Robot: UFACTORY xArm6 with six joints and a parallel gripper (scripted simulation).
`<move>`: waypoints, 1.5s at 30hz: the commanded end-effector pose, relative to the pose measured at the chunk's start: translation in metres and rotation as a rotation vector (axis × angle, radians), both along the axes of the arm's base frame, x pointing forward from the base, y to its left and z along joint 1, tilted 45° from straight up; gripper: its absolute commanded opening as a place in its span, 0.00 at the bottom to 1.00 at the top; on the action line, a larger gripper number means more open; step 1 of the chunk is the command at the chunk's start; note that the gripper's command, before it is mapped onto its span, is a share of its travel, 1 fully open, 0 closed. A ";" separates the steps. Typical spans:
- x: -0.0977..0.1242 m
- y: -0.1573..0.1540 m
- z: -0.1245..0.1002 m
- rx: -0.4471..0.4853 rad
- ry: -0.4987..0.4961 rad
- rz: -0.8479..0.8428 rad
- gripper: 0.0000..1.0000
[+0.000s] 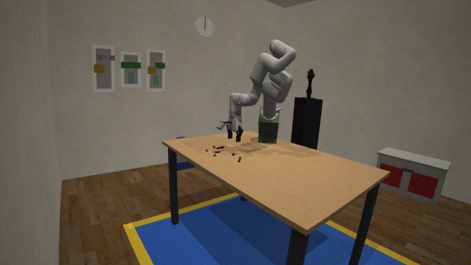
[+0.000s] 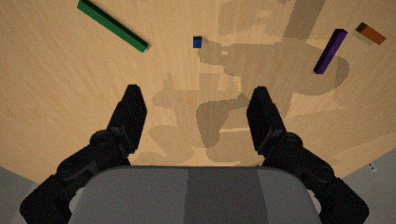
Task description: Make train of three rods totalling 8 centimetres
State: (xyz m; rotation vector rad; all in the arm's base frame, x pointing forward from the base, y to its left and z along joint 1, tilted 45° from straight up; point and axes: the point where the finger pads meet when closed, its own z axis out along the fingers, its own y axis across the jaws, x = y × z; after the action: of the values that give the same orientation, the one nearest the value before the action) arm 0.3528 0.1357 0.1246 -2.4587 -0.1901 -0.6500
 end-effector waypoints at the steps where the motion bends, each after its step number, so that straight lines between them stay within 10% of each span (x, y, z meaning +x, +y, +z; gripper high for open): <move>1: 0.000 0.000 0.001 0.000 -0.002 -0.001 1.00; 18: 0.014 0.000 0.005 0.112 0.152 -0.192 1.00; 45: 0.061 -0.003 0.018 0.504 0.696 -0.866 1.00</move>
State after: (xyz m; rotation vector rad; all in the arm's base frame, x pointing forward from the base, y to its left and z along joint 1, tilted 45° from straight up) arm 0.4073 0.1331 0.1402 -2.0890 1.0630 -0.1651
